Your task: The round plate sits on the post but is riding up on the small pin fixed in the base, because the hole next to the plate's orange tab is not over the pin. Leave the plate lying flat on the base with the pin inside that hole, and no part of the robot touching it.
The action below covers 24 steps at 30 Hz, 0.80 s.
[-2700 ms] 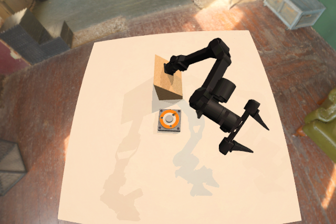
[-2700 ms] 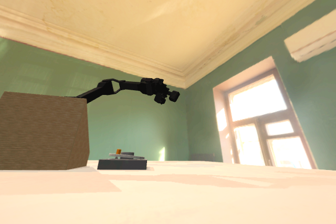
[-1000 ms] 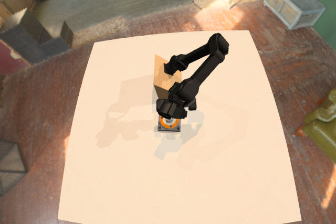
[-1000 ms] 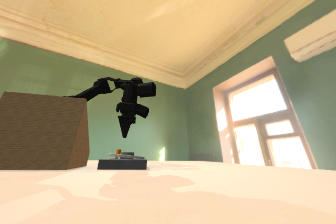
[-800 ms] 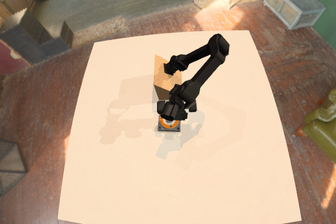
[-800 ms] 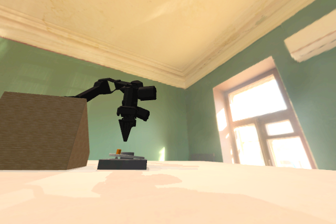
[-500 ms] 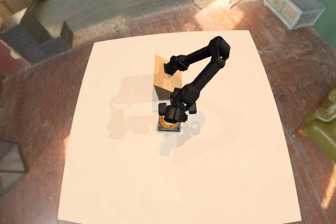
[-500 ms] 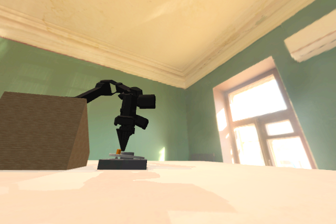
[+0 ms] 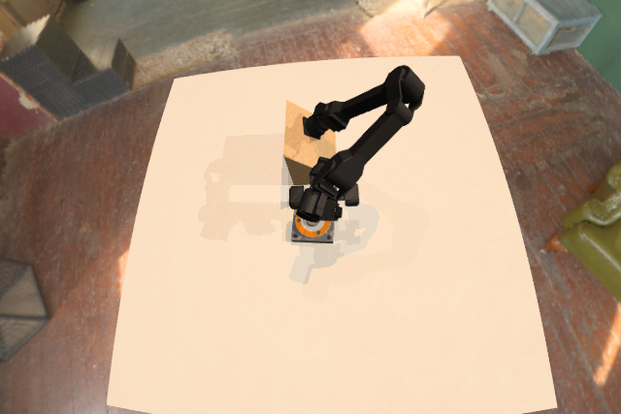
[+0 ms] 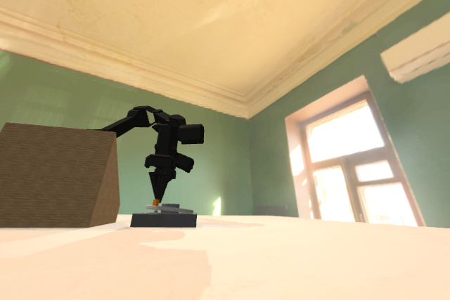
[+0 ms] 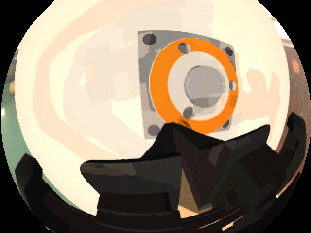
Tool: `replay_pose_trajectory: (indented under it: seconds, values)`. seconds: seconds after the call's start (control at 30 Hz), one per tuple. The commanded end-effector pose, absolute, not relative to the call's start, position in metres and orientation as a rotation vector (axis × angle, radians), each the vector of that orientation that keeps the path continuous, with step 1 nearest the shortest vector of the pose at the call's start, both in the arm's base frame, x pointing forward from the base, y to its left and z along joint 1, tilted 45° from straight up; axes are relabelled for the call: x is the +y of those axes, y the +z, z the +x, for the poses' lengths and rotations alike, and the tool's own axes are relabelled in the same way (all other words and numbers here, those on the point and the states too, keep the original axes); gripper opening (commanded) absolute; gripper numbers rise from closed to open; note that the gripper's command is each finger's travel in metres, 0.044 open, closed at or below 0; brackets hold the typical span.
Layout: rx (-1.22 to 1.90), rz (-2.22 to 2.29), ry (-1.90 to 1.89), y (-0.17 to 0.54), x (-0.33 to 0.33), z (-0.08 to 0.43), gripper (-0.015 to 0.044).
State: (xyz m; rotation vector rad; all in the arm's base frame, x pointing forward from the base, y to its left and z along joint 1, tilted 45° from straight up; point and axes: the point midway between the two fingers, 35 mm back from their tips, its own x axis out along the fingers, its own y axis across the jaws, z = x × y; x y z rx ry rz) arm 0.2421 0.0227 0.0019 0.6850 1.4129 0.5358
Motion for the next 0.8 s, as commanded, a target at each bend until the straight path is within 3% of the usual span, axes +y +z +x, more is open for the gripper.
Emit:
replay_pose_trajectory:
  seconds: [0.0,0.77]
  values:
    - [1.420,0.682,0.535,-0.002,0.021,0.235,0.0000]
    - [1.420,0.682,0.535,-0.014,0.009,0.224,0.0000]
